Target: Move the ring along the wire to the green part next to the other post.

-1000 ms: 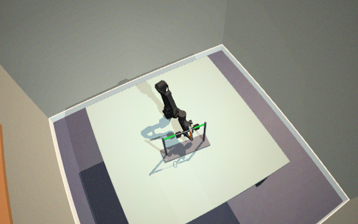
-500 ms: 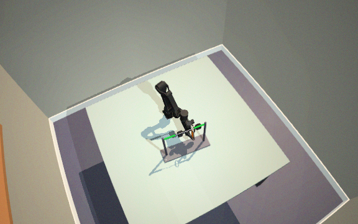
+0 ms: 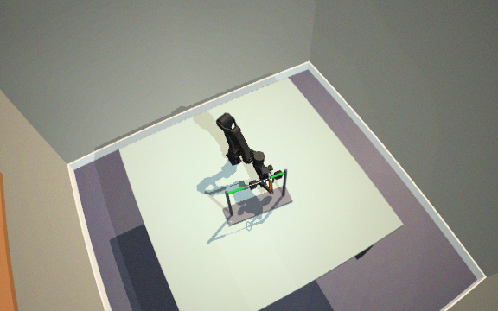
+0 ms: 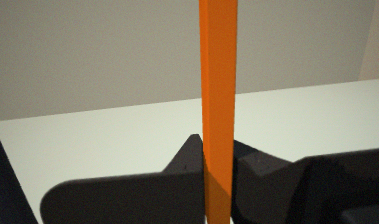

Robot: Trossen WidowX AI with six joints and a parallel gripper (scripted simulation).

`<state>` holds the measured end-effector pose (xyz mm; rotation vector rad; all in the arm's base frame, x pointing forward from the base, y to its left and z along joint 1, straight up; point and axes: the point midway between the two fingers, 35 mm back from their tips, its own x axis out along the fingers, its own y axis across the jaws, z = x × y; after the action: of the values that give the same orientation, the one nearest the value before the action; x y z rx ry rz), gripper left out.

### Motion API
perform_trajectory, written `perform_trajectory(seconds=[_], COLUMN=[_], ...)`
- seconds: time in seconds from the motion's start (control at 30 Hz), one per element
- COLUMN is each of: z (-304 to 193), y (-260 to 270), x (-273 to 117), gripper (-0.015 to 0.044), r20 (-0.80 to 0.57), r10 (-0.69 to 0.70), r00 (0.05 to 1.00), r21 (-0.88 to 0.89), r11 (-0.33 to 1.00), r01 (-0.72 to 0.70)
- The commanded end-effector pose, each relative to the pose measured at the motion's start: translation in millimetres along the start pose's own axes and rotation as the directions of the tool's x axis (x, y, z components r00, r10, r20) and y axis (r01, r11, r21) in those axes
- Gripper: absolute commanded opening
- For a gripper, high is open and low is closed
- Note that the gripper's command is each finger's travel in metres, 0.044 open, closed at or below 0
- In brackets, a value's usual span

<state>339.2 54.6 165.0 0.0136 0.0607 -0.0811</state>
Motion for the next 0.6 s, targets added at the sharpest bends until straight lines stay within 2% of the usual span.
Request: perform_trajectory(seconds=[0.0, 0.57], z=[-0.6, -7.0], y=[3.8, 13.7], x=[1.3, 2.1], gripper=[-0.0150, -0.0150], r20=[-0.002, -0.001], r10=[-0.003, -0.002], r00=[1.000, 1.000], r21=[-0.003, -0.002], r11=[1.000, 1.000], r01=[0.003, 0.002])
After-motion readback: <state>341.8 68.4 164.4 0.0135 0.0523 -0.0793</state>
